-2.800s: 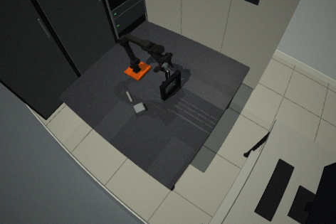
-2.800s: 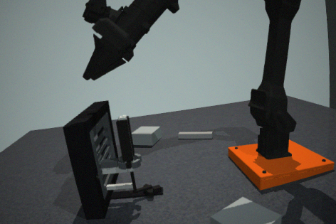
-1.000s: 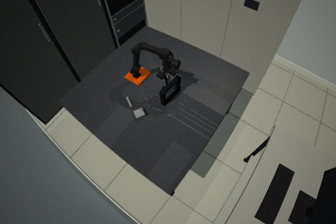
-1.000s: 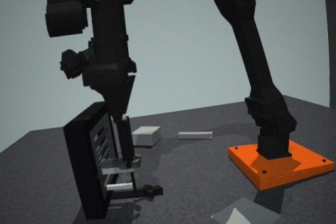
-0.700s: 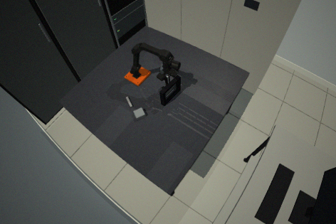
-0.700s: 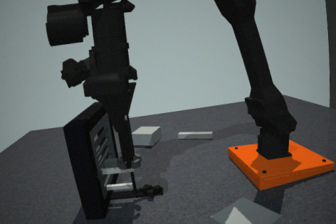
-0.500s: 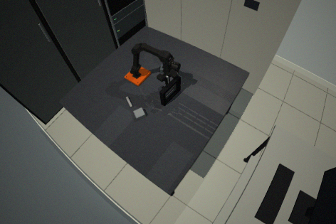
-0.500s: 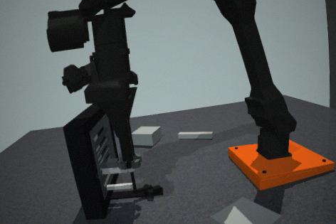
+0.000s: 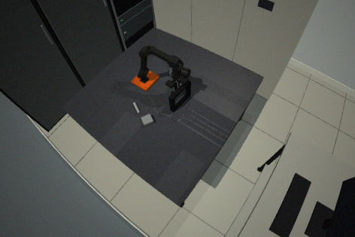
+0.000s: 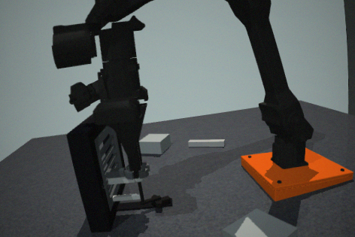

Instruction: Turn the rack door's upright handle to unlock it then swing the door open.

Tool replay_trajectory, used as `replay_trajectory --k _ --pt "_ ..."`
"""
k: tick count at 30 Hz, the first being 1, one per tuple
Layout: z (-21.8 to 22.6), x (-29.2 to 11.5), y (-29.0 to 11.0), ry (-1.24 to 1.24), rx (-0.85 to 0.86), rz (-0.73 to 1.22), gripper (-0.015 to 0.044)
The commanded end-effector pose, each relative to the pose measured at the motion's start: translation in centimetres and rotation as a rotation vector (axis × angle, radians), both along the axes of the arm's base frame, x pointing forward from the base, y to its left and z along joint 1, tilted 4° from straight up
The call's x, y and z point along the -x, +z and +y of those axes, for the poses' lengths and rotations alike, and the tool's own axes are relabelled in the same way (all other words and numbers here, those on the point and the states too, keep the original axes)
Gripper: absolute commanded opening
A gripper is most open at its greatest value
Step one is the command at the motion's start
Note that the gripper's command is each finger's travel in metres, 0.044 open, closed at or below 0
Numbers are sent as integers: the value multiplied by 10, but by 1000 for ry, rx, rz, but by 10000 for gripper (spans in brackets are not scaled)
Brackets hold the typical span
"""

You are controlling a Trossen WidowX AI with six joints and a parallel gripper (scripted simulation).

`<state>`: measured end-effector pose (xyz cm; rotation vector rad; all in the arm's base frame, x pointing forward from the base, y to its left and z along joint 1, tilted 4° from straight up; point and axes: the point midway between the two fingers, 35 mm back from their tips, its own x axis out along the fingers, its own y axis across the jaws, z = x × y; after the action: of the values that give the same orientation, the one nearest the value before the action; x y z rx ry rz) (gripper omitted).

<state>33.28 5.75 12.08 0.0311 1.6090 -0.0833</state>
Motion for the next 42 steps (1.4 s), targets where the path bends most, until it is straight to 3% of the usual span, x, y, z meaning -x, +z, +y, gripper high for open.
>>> replay_trajectory --k 1,4,17,22,42 --pt "0 1 -1 4 -5 2 194" --pt "0 1 -1 4 -5 2 115" --pt "0 1 -1 4 -5 2 29" --pt "0 1 -1 36 -6 3 27" --pt "0 1 -2 1012 -45 30 27"
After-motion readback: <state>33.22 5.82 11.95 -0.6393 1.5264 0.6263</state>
